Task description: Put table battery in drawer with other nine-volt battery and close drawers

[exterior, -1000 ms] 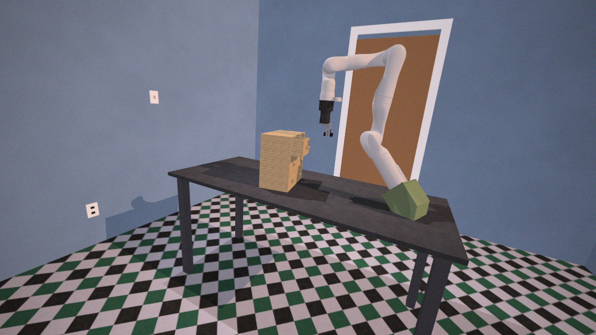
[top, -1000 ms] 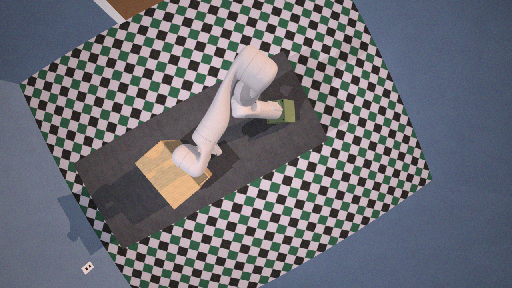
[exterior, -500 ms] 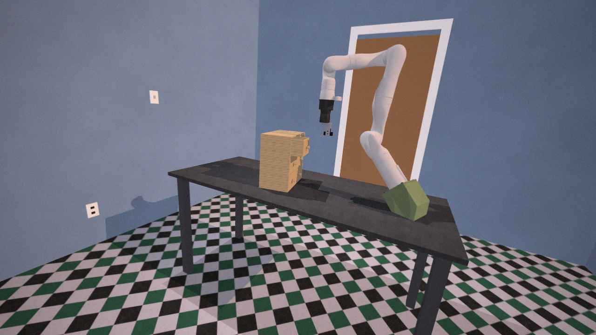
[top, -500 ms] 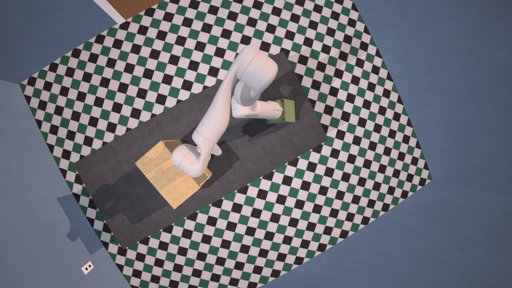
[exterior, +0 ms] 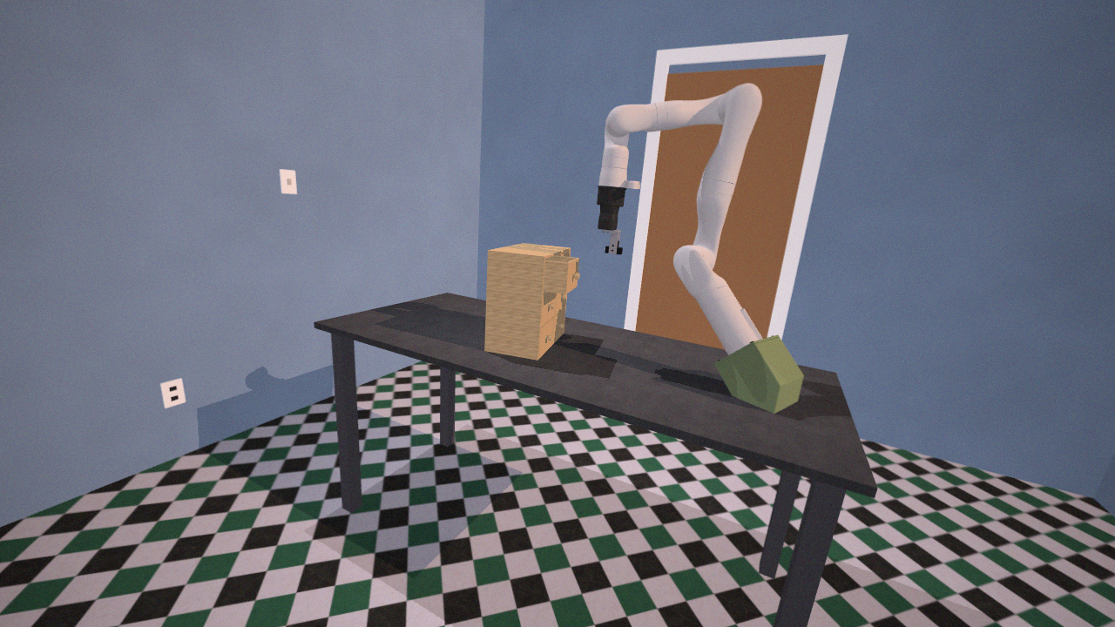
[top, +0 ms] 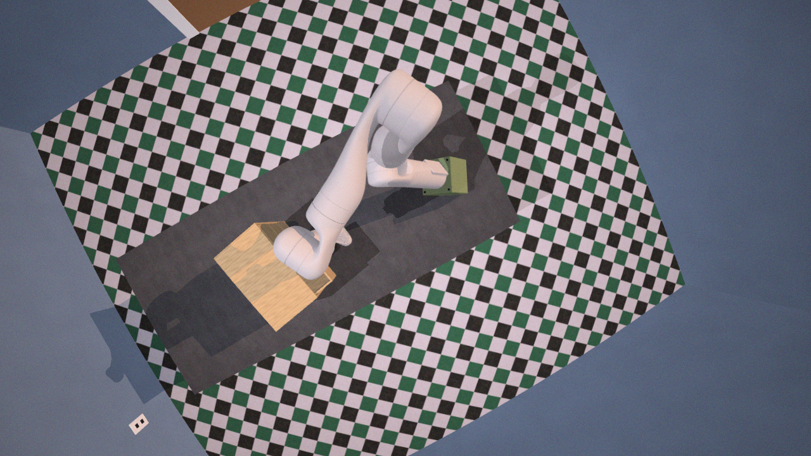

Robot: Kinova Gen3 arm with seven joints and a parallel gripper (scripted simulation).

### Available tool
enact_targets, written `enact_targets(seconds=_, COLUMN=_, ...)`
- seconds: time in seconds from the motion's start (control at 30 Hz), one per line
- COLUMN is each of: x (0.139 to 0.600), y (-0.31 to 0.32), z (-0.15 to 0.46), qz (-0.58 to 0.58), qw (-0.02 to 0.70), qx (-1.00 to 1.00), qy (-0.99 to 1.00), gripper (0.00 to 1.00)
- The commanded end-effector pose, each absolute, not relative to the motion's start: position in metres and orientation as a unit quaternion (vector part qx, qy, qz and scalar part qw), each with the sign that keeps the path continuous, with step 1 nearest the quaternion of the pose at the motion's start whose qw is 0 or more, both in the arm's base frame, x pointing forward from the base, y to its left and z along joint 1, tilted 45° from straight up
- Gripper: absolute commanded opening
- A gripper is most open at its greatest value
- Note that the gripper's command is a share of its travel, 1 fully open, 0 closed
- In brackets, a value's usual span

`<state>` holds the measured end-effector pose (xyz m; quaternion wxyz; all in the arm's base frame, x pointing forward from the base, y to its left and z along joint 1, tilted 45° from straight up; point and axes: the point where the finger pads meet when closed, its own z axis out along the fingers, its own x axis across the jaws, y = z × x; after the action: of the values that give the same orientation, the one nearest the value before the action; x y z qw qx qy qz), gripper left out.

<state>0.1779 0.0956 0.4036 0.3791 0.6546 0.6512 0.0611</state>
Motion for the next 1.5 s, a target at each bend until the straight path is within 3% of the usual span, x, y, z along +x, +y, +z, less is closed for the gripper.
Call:
enact_targets(seconds=0.0, x=0.1772, y=0.0962, z=0.4038, qz=0.065, qw=0.383, qx=0.652, qy=0.651, gripper=0.51)
enact_targets(seconds=0.5, x=0.1767, y=0.0958, z=0.4027, qz=0.112, qw=0.429, qx=0.622, qy=0.645, gripper=0.51)
enact_targets(seconds=1.47, x=0.1744, y=0.094, z=0.3981, qz=0.292, qw=0.59, qx=0.473, qy=0.586, gripper=0.51)
